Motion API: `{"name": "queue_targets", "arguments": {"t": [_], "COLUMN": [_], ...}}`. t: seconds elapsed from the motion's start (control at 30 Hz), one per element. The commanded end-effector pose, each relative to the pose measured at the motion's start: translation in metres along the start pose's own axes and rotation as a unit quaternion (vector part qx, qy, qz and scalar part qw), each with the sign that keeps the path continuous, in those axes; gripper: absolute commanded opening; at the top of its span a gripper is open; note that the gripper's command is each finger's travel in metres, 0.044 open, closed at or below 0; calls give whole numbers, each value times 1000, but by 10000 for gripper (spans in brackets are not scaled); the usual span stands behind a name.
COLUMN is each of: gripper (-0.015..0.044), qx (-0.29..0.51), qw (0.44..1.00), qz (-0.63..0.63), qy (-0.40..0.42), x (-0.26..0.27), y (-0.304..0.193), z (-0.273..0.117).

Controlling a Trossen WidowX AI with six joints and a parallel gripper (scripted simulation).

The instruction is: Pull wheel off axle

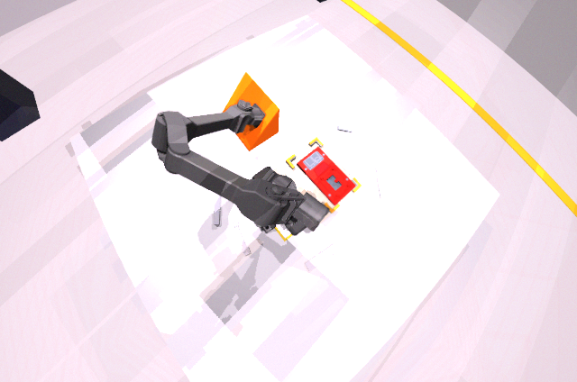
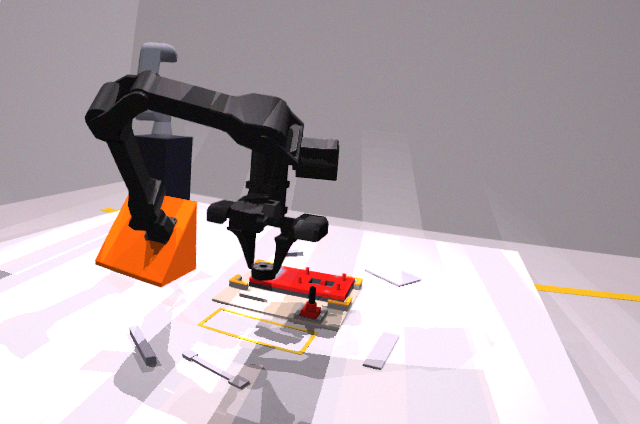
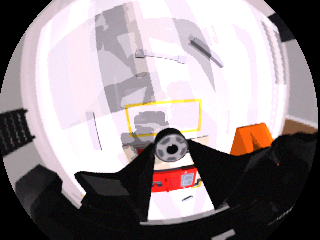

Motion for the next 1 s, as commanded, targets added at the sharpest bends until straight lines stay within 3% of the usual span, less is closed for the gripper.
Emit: {"name": "queue_targets", "arguments": {"t": [0.0, 0.4, 0.97], "gripper": [0, 0, 0], "qx": [-1, -1, -3], "qw": [1000, 1000, 1000], "qz": [-2, -2, -2], "qy": [2, 2, 2], "x": [-4, -3, -4], "y": [5, 4, 6], "z": [0, 26, 104]}}
Point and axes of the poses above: the point midway between the two fingers, 35 mm back from their tips, its own z axis out along the fingers, its own x axis across the jaws, y = z × x, the point moved 2 cm from there along -z, back along the fingers, and after that the axes turned 8 degrees about z, right-handed, at the moved point
